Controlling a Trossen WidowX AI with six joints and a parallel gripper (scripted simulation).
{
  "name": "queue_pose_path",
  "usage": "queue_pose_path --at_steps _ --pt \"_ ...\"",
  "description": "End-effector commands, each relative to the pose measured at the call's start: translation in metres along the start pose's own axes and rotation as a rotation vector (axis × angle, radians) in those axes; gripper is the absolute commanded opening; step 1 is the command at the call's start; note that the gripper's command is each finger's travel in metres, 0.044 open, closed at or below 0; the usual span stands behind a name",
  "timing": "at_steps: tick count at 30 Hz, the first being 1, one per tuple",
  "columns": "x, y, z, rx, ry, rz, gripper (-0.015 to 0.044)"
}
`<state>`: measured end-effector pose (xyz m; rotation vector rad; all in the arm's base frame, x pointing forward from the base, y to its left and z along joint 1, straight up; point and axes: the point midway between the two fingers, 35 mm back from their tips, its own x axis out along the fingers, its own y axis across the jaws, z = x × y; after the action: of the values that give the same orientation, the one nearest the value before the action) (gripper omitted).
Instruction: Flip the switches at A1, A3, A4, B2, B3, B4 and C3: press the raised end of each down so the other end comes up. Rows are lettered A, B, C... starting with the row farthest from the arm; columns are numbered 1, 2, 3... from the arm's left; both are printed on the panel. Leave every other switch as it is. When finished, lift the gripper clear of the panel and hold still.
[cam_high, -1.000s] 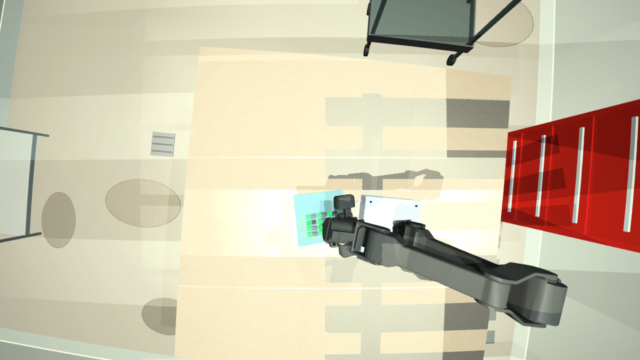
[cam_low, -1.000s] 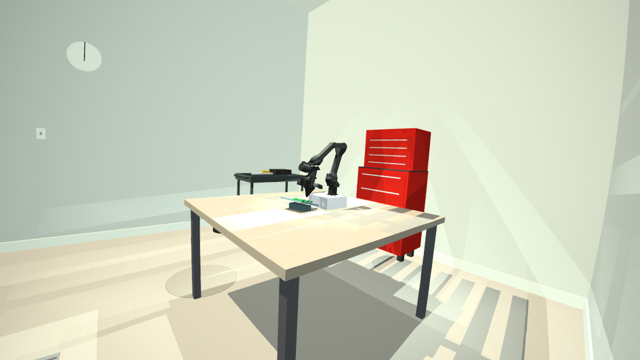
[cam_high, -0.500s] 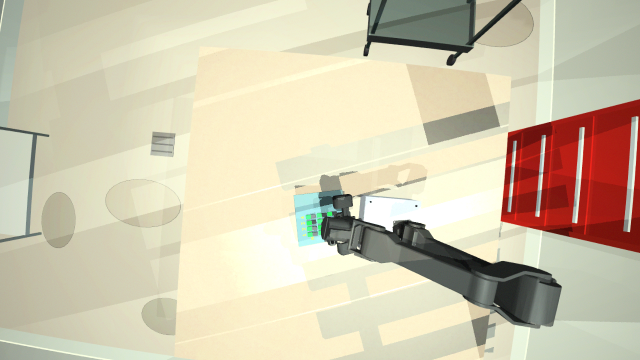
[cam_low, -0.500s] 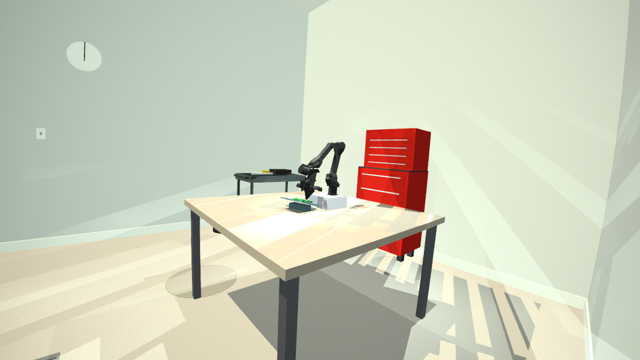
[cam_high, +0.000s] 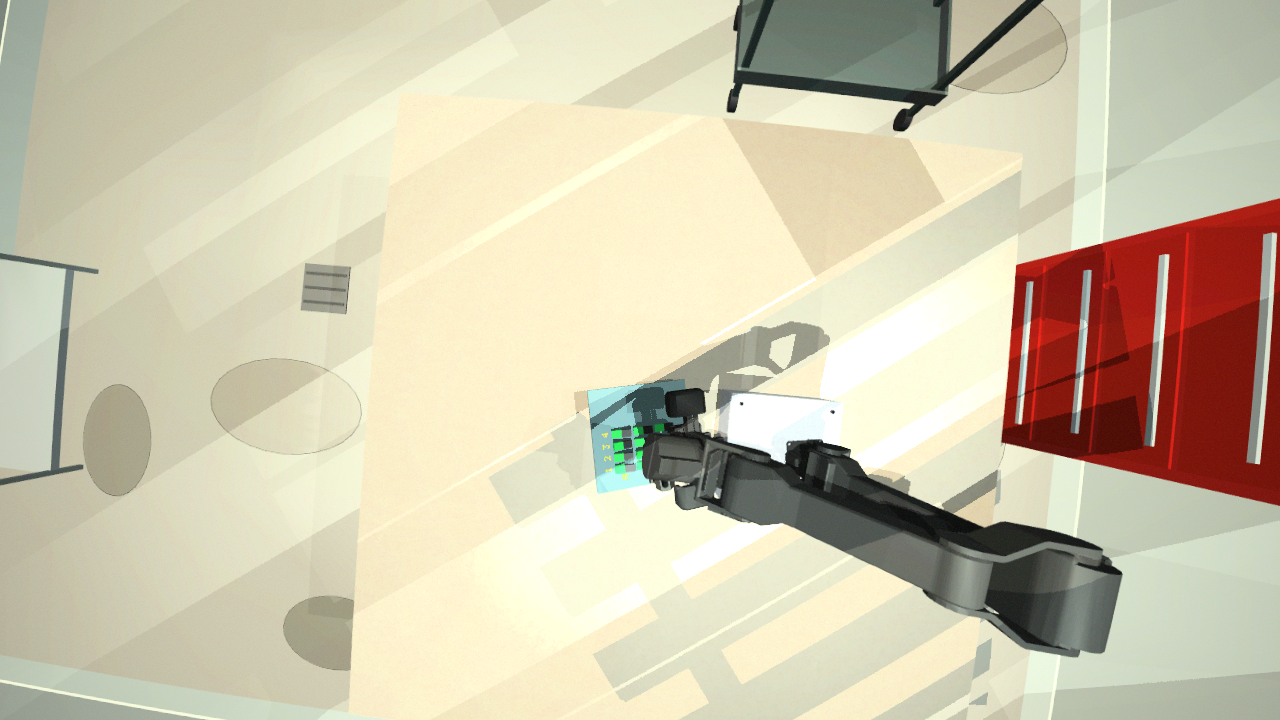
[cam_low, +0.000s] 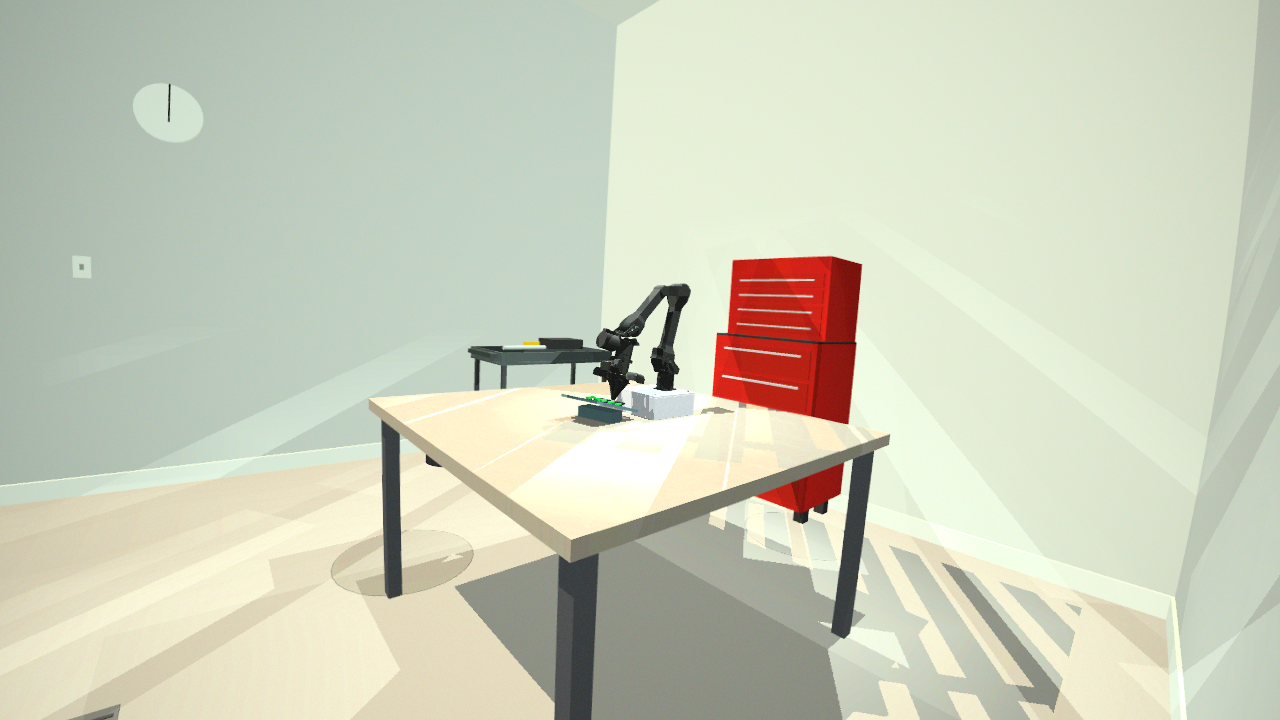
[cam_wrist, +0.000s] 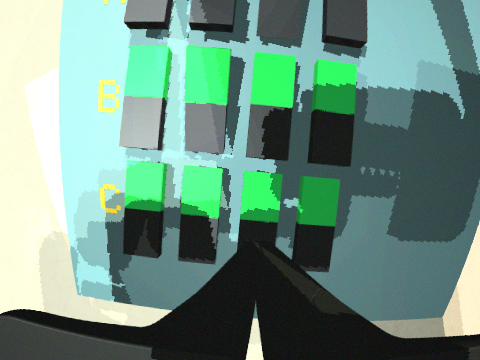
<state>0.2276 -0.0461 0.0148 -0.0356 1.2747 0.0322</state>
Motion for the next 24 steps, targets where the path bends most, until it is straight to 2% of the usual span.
queue_pose_path --at_steps 1,24 --pt "0.0002 0.0003 0.0001 0.004 -0.001 0.002 0.0" --pt "0.0029 0.0003 0.0 0.004 -0.001 0.002 0.0"
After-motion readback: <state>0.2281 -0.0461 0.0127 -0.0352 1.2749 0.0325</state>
